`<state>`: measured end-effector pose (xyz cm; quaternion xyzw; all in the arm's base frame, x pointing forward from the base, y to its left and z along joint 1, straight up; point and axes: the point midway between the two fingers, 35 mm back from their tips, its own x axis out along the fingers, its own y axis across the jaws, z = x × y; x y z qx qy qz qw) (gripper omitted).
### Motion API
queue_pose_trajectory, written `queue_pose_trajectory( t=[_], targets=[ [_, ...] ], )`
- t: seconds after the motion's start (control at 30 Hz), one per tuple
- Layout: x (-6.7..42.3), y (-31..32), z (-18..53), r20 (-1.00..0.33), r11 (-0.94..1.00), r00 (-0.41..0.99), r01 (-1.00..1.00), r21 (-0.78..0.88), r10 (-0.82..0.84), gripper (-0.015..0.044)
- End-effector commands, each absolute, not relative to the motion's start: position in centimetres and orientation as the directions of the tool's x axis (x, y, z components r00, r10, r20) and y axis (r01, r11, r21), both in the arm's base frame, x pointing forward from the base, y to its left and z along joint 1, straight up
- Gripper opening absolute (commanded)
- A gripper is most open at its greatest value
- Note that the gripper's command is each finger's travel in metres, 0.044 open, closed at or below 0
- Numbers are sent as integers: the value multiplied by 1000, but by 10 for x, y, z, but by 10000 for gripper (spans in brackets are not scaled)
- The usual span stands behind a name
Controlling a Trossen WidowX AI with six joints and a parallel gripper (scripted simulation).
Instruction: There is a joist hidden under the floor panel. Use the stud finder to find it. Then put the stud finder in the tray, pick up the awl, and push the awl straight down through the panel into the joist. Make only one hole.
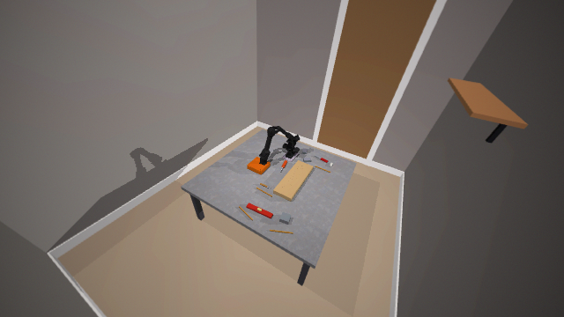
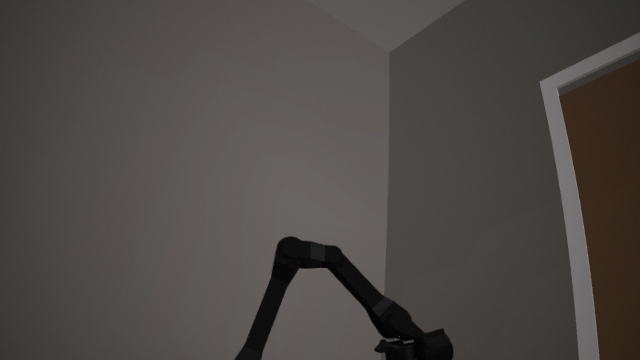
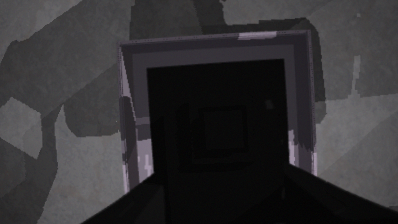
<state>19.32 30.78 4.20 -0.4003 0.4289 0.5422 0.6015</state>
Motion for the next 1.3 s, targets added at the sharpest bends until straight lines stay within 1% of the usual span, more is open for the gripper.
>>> queue_pose_trajectory(
  t=[0.0,0.37,0.77,0.93,1.07,1.13,1.17,1.27],
  targets=[
    [193,306,34,-952,98,43,-995,-14,303,0],
    [193,306,27,-952,98,43,-995,-14,302,0],
    [193,307,28,-952,92,41,-996,-14,304,315],
    [194,309,66,-952,92,41,-996,-14,305,440],
    [191,305,121,-952,92,41,-996,-13,304,440],
    [191,304,124,-952,92,41,-996,-13,304,440],
    [195,305,105,-952,99,44,-995,-14,303,440],
    [226,275,102,-957,198,77,-980,-21,279,440]
  ],
)
